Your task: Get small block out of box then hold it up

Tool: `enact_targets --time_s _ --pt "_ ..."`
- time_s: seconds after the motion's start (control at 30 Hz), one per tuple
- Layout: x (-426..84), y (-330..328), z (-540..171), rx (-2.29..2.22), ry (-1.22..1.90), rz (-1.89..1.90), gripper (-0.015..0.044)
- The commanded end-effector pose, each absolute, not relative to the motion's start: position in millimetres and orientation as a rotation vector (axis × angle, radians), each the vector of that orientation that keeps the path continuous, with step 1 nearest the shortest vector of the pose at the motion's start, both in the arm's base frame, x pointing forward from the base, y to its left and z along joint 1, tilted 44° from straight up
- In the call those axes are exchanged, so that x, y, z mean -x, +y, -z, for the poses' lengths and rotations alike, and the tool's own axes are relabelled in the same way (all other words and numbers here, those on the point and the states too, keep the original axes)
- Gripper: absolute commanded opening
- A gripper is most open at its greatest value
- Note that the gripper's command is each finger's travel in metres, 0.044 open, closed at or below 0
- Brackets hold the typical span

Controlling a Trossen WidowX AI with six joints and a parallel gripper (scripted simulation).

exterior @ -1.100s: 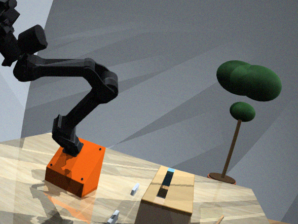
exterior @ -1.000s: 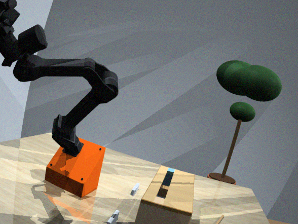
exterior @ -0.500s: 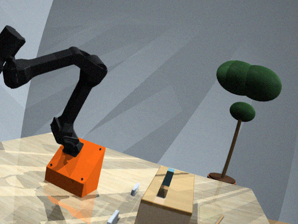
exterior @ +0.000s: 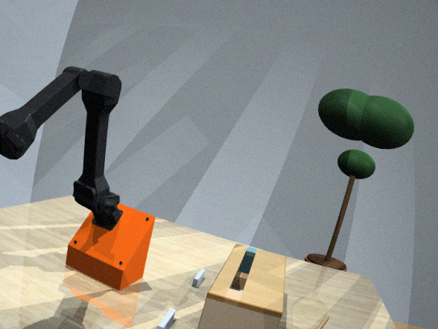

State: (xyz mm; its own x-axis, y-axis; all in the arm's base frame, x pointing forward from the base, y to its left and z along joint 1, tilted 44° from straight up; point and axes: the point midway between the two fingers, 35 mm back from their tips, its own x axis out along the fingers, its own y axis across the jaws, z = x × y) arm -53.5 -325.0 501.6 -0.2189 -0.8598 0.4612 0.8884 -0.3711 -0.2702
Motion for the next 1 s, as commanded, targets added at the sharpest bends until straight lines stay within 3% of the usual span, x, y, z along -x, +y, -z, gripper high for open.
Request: enact_targets --time_s 0.0,0.47,0.97 --pt "7.0 -358.8 -471.2 0.543 0.037 1.709 0.0400" --pt "-196.7 -374.9 -365.0 0.368 0.390 1.178 0.0400" --pt "-382.4 -231.1 -243.9 0.469 0.786 0.531 0.0400"
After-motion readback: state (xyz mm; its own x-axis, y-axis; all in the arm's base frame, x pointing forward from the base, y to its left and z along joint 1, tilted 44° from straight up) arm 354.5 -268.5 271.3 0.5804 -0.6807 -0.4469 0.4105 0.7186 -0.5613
